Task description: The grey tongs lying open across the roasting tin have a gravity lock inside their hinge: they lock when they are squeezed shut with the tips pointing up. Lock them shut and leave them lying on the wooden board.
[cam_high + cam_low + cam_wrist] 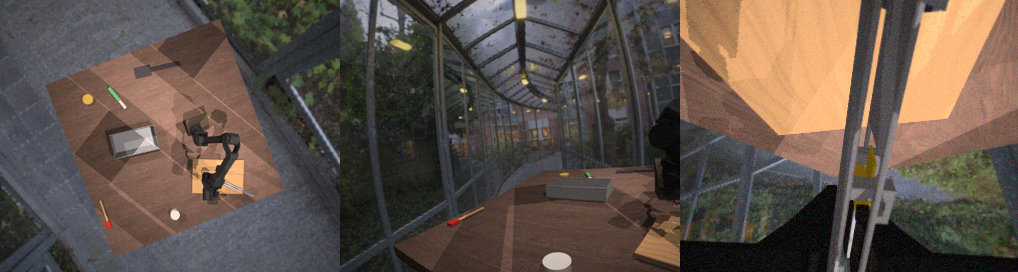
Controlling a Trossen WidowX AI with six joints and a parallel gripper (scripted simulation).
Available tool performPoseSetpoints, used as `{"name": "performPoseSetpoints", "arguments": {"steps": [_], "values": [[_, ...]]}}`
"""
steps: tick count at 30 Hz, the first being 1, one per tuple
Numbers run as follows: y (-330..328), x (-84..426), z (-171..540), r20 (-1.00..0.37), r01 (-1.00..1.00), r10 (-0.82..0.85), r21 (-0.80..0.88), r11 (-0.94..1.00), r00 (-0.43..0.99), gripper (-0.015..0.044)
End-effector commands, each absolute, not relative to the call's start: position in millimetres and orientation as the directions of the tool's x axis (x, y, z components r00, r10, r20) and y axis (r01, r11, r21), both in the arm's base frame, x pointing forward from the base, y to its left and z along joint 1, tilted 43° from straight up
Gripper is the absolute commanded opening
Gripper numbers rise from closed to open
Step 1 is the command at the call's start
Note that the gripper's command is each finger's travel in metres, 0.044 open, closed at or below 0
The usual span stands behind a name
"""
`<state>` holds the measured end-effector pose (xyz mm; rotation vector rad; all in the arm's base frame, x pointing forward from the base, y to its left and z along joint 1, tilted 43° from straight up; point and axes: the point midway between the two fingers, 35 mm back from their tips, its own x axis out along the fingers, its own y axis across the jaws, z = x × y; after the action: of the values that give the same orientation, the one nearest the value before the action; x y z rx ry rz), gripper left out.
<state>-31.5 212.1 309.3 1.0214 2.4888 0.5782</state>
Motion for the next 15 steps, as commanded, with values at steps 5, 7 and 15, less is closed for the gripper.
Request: {"name": "performPoseSetpoints", "arguments": {"steps": [5,7,15], "values": [[218,-39,312,-0.307,0.567,0.727,0.47,0.677,-0.614,-0.015],[219,-41,312,-0.337,0.569,0.726,0.458,0.683,-0.6,-0.015],[221,-47,311,-0.453,0.575,0.715,0.426,0.698,-0.532,-0.015]]}}
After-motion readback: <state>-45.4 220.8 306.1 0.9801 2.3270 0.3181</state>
